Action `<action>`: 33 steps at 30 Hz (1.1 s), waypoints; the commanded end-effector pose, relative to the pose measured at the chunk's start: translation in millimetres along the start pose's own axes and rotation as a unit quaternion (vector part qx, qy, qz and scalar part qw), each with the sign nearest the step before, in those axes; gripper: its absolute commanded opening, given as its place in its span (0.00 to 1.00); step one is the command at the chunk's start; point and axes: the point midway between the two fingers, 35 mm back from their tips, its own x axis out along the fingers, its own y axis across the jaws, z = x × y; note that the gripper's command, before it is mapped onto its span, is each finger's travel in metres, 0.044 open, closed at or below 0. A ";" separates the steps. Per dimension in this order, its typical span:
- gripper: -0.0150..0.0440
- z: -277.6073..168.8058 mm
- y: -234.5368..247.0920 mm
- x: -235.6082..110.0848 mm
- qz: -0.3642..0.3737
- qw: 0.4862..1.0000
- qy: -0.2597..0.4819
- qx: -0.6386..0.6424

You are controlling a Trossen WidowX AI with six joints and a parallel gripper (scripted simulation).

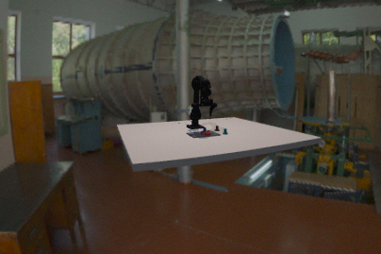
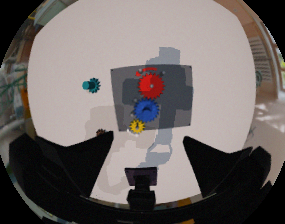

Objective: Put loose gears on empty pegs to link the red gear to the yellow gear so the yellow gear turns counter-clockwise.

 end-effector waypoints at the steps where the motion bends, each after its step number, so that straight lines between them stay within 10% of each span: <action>1: 1.00 -0.3 0.0 -0.1 0.000 1.000 0.001 -0.002; 33: 1.00 -0.2 9.4 -1.5 0.001 1.000 -0.002 -0.006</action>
